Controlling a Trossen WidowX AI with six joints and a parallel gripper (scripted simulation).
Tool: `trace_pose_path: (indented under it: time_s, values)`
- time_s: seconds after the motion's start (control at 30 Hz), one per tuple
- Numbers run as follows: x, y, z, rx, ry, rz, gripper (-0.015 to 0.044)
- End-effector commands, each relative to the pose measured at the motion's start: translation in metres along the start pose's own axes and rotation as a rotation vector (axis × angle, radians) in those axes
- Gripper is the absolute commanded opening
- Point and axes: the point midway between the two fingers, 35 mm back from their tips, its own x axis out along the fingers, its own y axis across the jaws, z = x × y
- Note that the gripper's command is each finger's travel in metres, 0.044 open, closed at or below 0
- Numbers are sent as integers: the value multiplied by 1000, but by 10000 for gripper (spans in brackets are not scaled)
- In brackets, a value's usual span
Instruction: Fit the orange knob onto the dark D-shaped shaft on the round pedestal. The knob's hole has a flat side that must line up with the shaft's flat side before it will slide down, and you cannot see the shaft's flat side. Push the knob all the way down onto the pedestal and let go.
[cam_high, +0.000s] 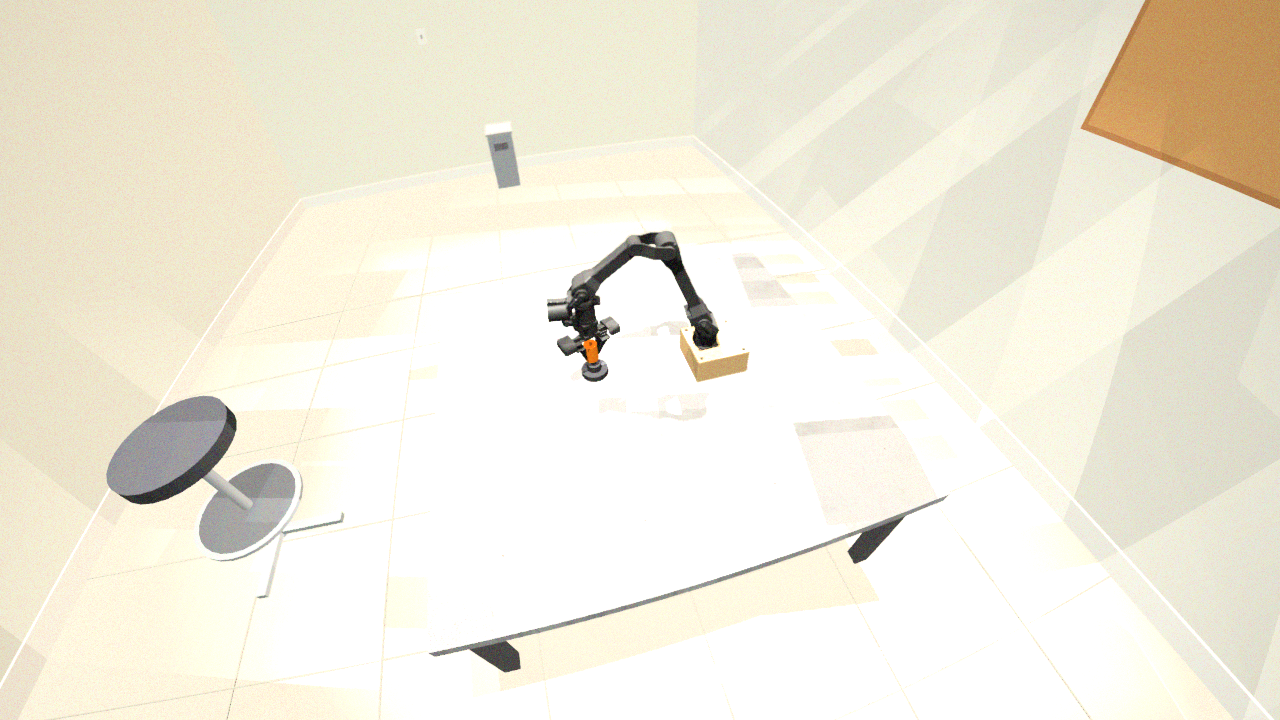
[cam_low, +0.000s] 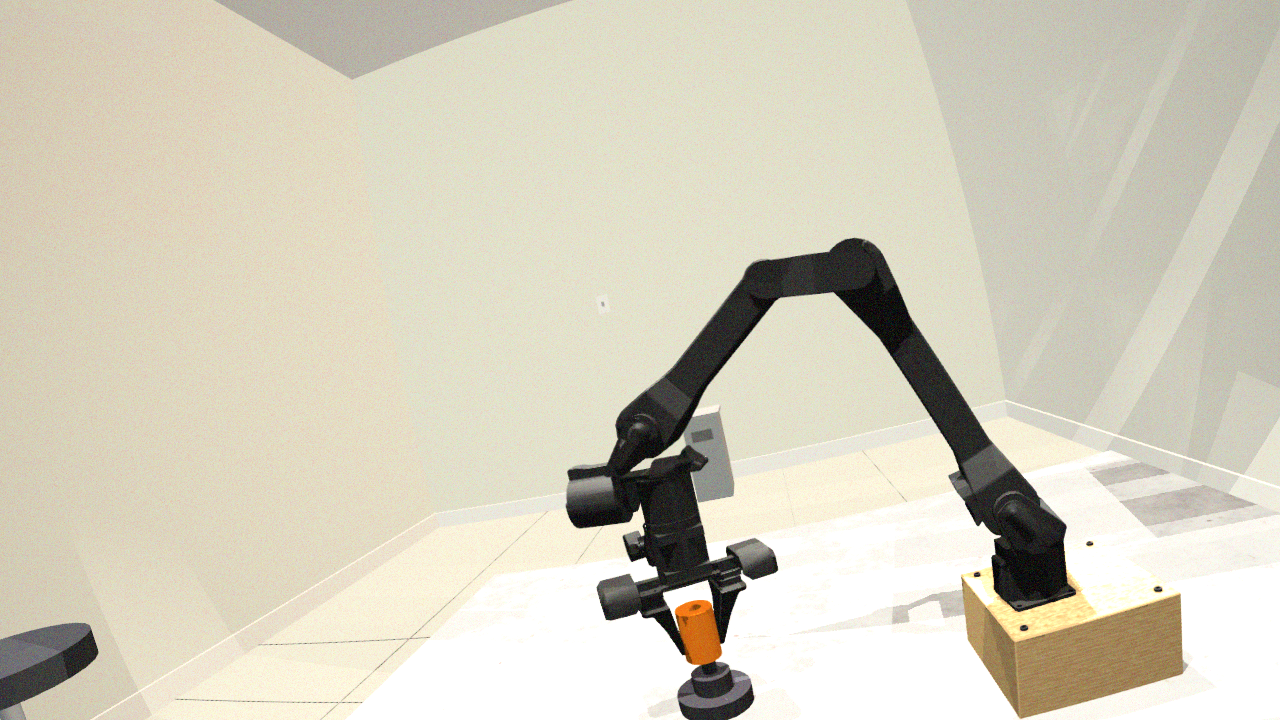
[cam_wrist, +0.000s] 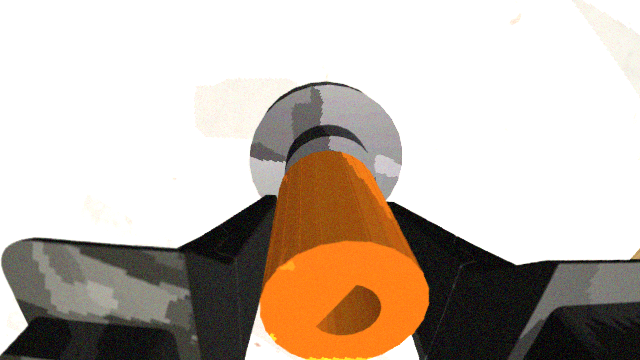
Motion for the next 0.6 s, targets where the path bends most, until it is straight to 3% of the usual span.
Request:
trace_pose_path:
  time_s: [0.0, 0.57]
  values:
    - [-3, 1, 1, 129, -1, 5, 0]
    - [3, -3, -1, 139, -1, 4, 0]
